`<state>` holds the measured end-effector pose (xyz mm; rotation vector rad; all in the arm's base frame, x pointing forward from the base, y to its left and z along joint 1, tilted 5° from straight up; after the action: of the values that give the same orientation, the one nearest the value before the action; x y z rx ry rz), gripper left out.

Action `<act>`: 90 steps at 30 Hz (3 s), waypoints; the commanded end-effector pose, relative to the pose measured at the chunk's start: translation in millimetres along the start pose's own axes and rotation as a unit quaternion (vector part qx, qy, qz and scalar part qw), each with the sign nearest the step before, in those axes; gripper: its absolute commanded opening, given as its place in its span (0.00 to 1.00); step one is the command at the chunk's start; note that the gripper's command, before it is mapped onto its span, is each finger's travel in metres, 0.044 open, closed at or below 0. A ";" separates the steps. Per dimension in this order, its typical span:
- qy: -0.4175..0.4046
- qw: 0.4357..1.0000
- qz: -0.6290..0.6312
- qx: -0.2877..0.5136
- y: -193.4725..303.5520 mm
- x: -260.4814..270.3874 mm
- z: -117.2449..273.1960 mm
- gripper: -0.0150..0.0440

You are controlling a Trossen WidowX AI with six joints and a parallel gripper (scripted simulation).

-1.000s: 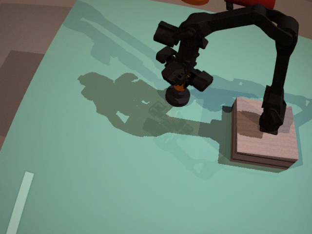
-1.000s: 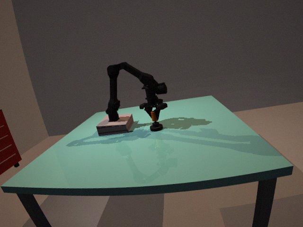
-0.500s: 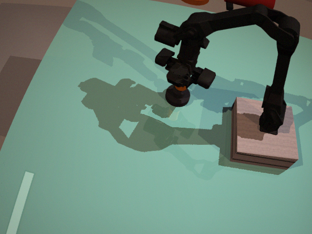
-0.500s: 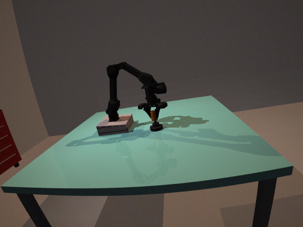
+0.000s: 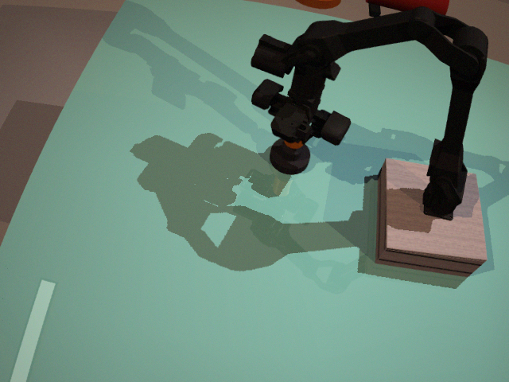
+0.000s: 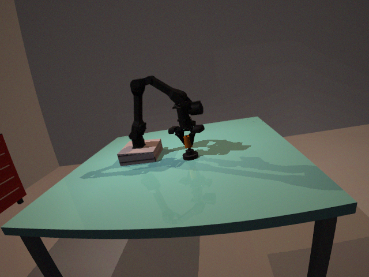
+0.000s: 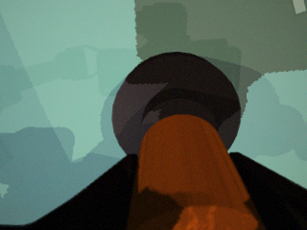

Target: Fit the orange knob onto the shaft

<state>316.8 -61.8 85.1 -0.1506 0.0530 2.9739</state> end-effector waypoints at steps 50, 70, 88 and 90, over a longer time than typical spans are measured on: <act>0.000 0.994 0.107 0.000 -0.1 2.1 1.3 0.25; 0.000 0.994 0.107 0.000 0.0 1.7 -1.6 0.25; 0.000 0.979 0.205 0.000 -0.1 -3.0 3.0 0.25; 0.000 0.978 0.210 0.000 0.0 -2.7 2.0 0.25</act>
<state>317.3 -61.6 87.6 -0.1499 0.0889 3.3508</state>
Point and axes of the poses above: the point midway between the two fingers, 35 mm back from their tips, its own z axis back along the fingers, its own x axis across the jaws, y = z × x, the point moved 2 cm from there along z, back along the fingers, and after that the axes turned 6 degrees about z, right-handed, at the moved point
